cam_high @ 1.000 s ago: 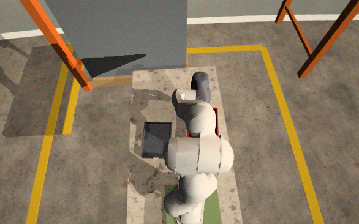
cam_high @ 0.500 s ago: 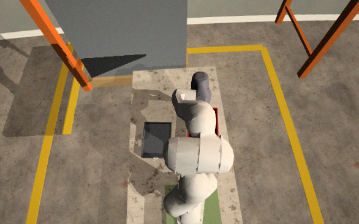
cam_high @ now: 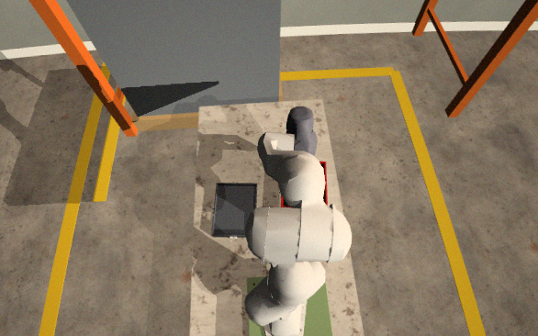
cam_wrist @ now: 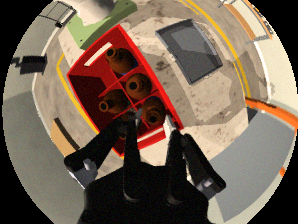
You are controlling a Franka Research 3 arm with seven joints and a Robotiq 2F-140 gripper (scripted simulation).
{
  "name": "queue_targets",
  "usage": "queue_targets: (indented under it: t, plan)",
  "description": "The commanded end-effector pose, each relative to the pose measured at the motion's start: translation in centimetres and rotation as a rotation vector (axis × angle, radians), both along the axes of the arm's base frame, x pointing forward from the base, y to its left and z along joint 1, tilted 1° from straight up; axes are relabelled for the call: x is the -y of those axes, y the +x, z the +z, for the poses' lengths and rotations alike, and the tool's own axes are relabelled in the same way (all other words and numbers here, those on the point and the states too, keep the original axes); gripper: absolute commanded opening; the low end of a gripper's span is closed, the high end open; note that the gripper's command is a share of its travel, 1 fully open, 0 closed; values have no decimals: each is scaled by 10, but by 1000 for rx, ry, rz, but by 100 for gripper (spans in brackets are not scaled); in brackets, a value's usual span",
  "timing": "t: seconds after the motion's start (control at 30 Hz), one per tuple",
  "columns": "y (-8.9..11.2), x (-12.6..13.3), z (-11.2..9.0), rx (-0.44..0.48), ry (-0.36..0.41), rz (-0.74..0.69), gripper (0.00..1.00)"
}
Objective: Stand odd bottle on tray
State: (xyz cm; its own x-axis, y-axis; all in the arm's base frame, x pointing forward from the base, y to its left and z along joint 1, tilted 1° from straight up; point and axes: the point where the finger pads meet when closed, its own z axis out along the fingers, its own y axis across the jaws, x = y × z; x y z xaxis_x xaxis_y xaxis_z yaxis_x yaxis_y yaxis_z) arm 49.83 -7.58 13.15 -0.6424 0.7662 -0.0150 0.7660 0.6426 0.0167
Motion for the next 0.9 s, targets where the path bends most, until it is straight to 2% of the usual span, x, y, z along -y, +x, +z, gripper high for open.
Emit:
queue_targets:
  t: [0.0, 0.13, 0.57, 0.63, 0.87]
  plan:
    - [-1, 0, 7, -3, -1, -3, 44]
    - [-1, 0, 12, -3, -1, -3, 44]
    - [-2, 0, 57, -3, -1, -3, 44]
    - [-2, 0, 57, -3, -1, -3, 44]
    - [-2, 0, 75, -3, -1, -3, 44]
